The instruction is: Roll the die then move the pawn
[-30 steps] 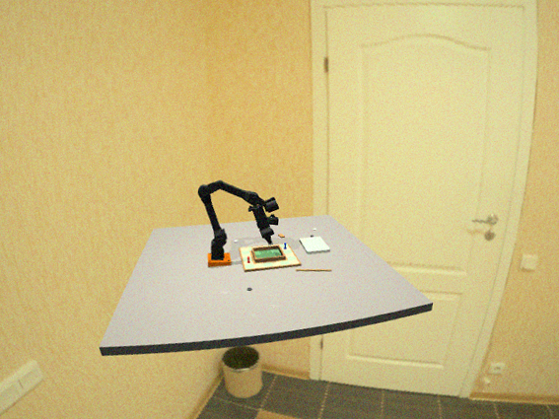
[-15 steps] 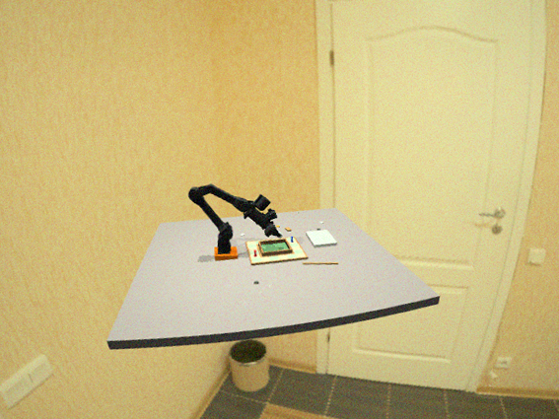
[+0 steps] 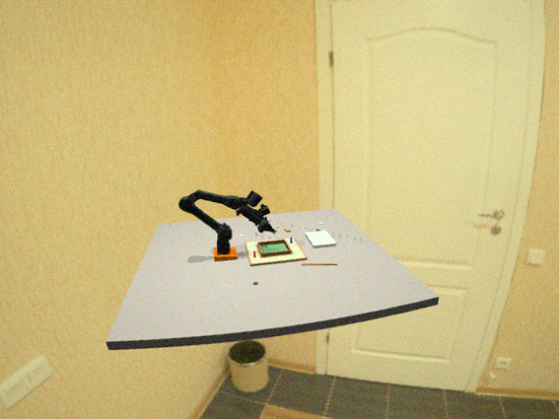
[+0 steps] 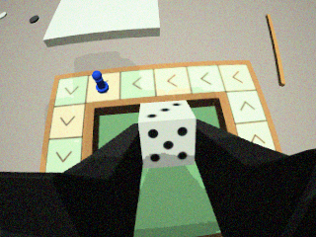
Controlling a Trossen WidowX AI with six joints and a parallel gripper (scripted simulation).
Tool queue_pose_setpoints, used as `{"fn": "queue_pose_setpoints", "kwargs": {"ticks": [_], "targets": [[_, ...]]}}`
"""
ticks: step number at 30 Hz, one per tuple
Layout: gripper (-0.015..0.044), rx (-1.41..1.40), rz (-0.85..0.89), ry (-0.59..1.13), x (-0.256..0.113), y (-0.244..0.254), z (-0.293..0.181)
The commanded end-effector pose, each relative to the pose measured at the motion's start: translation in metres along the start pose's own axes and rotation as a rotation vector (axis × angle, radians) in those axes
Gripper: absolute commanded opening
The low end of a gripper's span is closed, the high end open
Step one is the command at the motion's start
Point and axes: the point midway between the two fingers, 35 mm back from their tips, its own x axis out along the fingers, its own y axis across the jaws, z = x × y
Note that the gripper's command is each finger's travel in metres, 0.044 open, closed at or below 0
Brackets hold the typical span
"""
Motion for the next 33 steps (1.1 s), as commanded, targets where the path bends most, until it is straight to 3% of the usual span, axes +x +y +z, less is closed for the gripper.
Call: {"fn": "queue_pose_setpoints", "kwargs": {"ticks": [1,16,25,33], "targets": [[0.0,-0.003,0.004,-0.003,-0.002,0.001,-0.001],[0.0,0.0,0.0,0.002,-0.001,0.0,-0.001],[0.0236,0.0,0.0,0.002,-0.002,0.0,0.0],[0.044,-0.003,0.004,0.005,-0.027,0.0,0.029]]}}
